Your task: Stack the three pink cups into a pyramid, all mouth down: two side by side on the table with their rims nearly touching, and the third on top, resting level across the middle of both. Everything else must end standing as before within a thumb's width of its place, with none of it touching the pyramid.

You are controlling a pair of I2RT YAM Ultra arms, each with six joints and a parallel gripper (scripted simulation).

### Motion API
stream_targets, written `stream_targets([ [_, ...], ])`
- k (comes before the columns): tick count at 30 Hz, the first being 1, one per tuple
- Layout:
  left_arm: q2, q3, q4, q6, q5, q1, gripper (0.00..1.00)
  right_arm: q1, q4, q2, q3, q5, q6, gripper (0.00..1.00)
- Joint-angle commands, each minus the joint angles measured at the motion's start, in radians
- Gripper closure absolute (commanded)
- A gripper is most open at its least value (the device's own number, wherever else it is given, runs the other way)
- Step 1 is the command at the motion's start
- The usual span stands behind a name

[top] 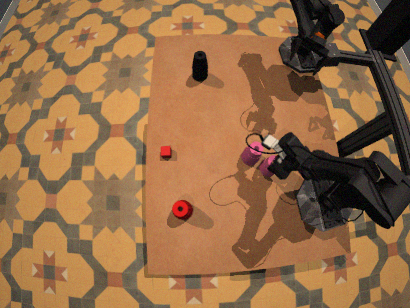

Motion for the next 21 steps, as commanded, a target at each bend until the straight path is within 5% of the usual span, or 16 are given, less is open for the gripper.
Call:
stream_targets([
  [1,0.010,-0.001,0.042,0.009,0.009,0.008,1.00,0.010,0.027,-0.021,0.007,0.010,-0.007,0.00],
  [21,0.057,-0.016,0.105,0.017,0.013,0.016,1.00,0.010,0.027,-0.021,0.007,0.010,-0.007,0.00],
])
